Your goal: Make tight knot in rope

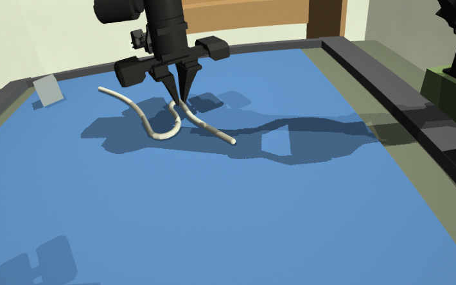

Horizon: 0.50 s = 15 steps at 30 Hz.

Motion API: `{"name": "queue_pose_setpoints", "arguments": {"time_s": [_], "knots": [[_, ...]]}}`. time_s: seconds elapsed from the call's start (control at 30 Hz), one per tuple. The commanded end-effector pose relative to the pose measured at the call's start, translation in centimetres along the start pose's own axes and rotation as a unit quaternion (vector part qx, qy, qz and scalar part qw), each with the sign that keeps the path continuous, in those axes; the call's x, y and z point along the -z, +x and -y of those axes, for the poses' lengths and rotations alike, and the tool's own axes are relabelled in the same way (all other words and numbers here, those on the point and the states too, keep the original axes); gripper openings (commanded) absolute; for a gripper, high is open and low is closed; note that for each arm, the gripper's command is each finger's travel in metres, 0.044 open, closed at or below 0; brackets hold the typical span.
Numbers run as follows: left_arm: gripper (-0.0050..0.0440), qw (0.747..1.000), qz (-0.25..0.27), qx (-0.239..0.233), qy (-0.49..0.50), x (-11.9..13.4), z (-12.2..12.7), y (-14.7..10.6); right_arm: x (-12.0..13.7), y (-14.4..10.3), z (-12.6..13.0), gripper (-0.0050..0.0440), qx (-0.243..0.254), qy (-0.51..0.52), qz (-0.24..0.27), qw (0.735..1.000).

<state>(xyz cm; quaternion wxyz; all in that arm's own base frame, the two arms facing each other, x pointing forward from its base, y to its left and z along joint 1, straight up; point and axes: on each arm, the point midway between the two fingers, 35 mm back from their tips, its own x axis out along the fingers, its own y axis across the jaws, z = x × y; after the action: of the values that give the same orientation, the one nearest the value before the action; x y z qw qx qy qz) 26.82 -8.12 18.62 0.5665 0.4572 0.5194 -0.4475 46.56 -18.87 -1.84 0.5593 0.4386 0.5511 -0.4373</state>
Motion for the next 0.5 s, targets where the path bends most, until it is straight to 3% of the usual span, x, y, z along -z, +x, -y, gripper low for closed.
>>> {"name": "queue_pose_setpoints", "arguments": {"time_s": [0.0,0.23,0.3,0.43,0.47], "knots": [[0.0085,1.0,0.007,-0.007,0.001,-0.08,0.01,-0.56,-0.44,-1.08,-0.52,0.0078,-0.011,-0.001,0.007,1.0],[0.0085,1.0,0.007,-0.007,0.001,-0.08,0.01,-0.56,-0.44,-1.08,-0.52,0.0246,-0.011,-0.001,0.007,1.0],[0.0085,1.0,0.007,-0.007,0.001,-0.08,0.01,-0.56,-0.44,-1.08,-0.52,0.0246,-0.011,-0.001,0.007,1.0],[0.0085,1.0,0.007,-0.007,0.001,-0.08,0.01,-0.56,-0.44,-1.08,-0.52,0.0342,-0.011,-0.001,0.007,1.0],[0.0085,1.0,0.007,-0.007,0.001,-0.08,0.01,-0.56,-0.44,-1.14,-0.52,0.0318,-0.011,-0.001,0.007,1.0]]}}
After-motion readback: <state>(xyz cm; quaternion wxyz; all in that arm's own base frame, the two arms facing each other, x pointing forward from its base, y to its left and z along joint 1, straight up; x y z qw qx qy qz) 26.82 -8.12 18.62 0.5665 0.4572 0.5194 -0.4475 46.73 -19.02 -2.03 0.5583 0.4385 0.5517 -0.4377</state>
